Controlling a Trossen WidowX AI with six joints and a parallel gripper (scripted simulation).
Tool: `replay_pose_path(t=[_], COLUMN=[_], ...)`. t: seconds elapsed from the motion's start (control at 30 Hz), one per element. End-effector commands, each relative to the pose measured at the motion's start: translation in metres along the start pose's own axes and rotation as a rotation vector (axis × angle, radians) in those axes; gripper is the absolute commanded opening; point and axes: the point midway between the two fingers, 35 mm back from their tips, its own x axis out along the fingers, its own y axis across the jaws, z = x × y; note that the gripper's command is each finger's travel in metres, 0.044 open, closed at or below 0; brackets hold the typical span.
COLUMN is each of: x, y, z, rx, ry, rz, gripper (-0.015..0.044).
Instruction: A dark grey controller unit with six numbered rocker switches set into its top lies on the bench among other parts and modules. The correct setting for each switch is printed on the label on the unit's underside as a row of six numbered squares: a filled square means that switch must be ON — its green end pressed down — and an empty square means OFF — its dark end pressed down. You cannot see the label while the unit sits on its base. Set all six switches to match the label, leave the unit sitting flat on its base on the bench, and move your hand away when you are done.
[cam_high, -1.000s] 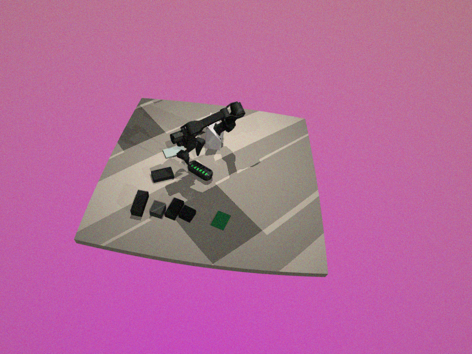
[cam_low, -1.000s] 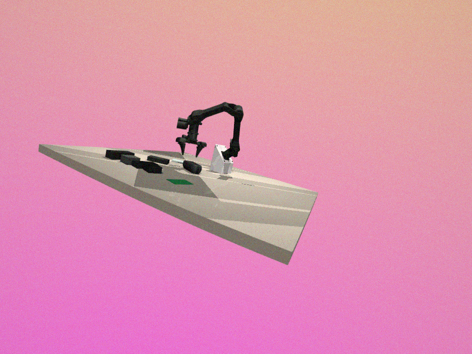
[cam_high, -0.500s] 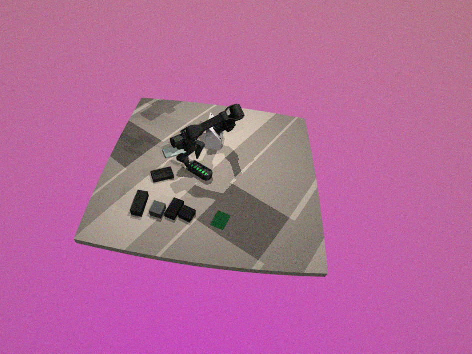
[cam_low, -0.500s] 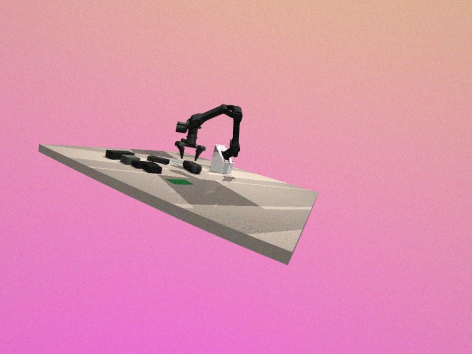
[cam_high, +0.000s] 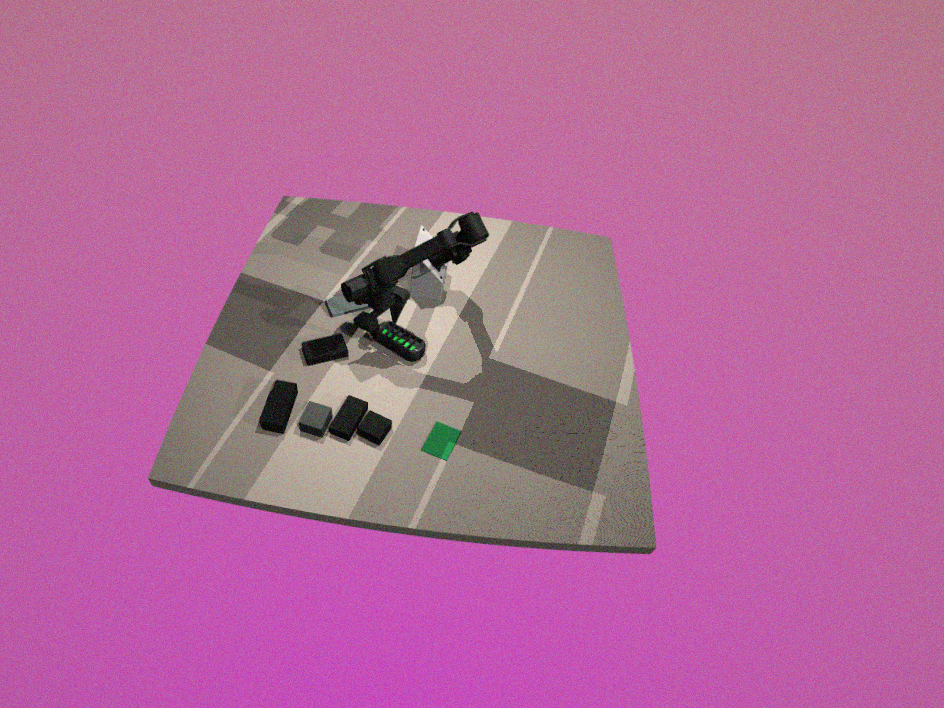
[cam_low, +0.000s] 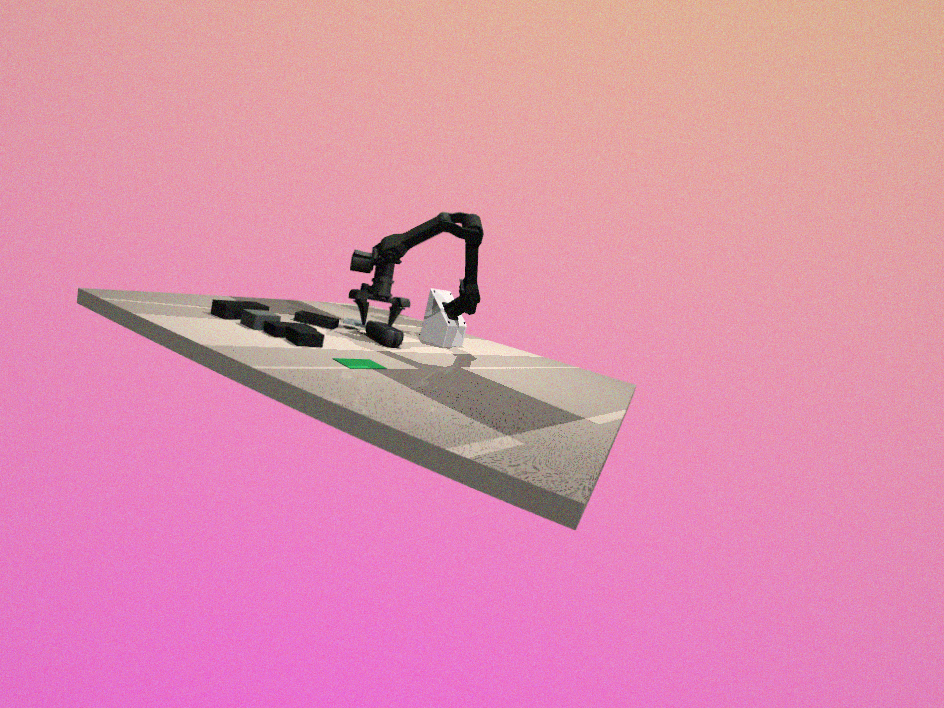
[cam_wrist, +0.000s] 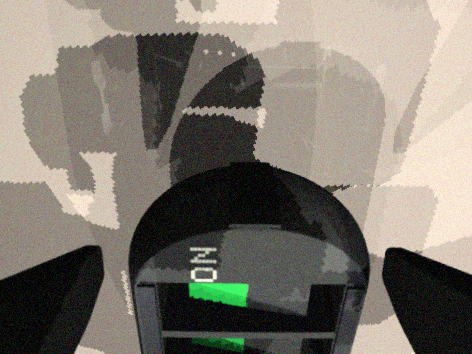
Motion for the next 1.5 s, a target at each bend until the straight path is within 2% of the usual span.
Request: replay_pose_path(t=[0.0, 0.17, 1.47], x=[0.002, 0.002, -0.011], y=[-0.001, -0.001, -0.001], z=[0.0, 0.0, -0.009], rx=[0.008, 0.008, 0.008], ry=[0.006, 0.006, -0.016], rz=[-0.001, -0.001, -0.001], gripper=[0.0355, 0.0326, 0.0336])
